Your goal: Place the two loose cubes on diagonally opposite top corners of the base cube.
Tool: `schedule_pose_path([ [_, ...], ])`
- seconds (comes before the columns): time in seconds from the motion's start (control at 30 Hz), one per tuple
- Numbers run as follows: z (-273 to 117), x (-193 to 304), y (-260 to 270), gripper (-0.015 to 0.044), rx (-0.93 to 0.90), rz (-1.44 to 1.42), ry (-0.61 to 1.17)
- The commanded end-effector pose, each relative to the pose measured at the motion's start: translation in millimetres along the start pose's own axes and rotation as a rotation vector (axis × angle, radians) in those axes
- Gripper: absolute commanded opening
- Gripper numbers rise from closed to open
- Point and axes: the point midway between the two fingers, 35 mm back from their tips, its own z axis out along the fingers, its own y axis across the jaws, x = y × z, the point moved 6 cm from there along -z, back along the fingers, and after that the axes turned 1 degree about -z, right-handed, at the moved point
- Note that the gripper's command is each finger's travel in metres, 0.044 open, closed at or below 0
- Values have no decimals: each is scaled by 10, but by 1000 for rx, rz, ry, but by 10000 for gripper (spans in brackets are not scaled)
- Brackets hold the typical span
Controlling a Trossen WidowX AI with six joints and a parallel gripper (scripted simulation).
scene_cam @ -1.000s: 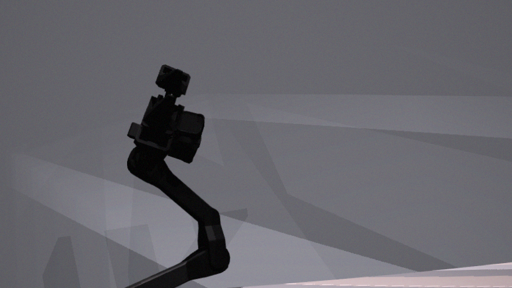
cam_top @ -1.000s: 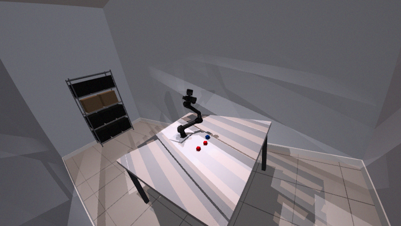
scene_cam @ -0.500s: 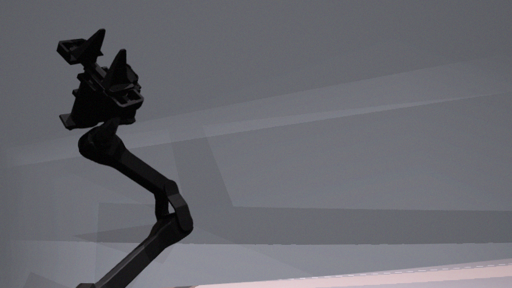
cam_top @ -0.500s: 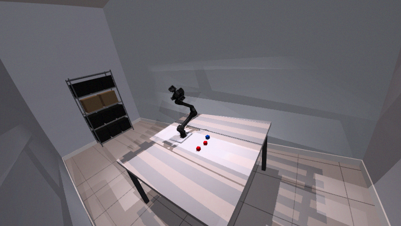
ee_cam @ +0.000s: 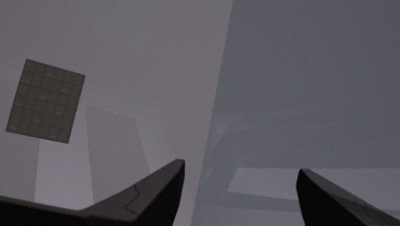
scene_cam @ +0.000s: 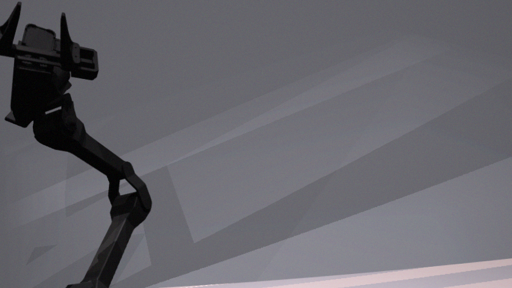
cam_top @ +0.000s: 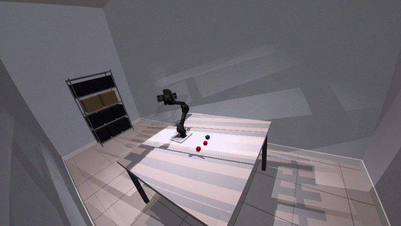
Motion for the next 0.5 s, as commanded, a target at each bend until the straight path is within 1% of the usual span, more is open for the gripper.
schedule_pose_path([
  [0.0, 249, 293, -173, 265, 10, 270, 84],
  [0.23, 635, 856, -212, 265, 33, 629, 274],
  [0.47, 962, 1480, 18, 265, 76, 912, 533],
])
